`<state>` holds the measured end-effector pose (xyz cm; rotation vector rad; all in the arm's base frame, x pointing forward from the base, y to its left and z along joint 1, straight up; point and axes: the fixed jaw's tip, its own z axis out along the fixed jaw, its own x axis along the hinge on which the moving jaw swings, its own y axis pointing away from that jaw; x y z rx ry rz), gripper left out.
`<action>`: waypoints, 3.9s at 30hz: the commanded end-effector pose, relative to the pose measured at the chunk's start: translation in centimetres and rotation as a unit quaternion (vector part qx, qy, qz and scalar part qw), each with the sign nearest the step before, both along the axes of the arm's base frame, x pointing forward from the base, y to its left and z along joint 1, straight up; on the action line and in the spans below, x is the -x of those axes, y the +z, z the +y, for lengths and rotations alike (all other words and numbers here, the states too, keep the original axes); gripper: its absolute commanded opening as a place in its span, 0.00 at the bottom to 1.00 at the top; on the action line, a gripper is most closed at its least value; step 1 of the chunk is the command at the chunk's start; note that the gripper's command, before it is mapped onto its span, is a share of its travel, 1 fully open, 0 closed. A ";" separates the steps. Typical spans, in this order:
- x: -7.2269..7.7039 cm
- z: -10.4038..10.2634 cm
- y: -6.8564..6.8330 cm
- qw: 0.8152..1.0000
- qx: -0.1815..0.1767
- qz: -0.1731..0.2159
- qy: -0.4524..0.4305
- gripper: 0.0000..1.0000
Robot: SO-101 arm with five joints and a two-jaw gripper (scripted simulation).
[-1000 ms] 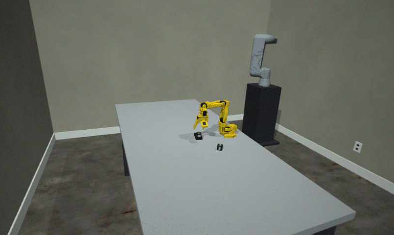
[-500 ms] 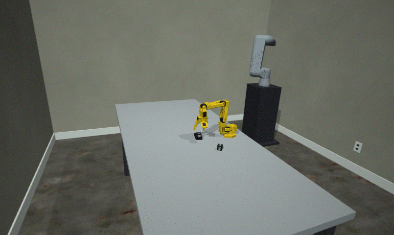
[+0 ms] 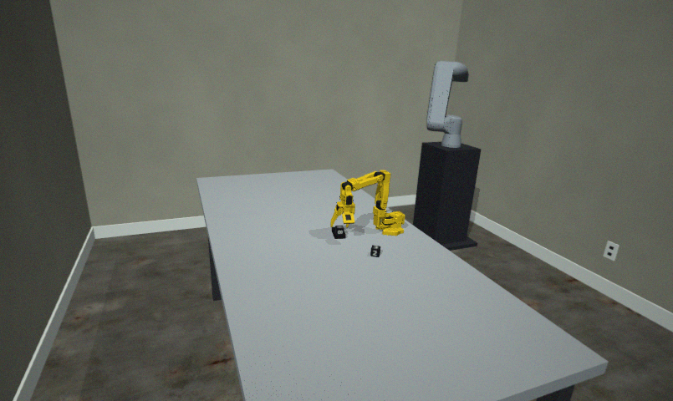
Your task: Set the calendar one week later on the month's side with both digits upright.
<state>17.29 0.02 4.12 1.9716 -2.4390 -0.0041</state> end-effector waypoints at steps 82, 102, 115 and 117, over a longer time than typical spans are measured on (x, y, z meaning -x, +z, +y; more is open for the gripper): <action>-1.4 -0.3 -1.2 1.000 0.000 -0.017 -0.006 0.03; -1.5 -0.3 0.6 1.000 0.000 -0.017 -0.006 0.00; -1.2 -0.3 3.5 1.000 0.000 -0.017 -0.006 0.00; -1.1 -0.3 3.7 1.000 0.000 -0.017 -0.006 0.00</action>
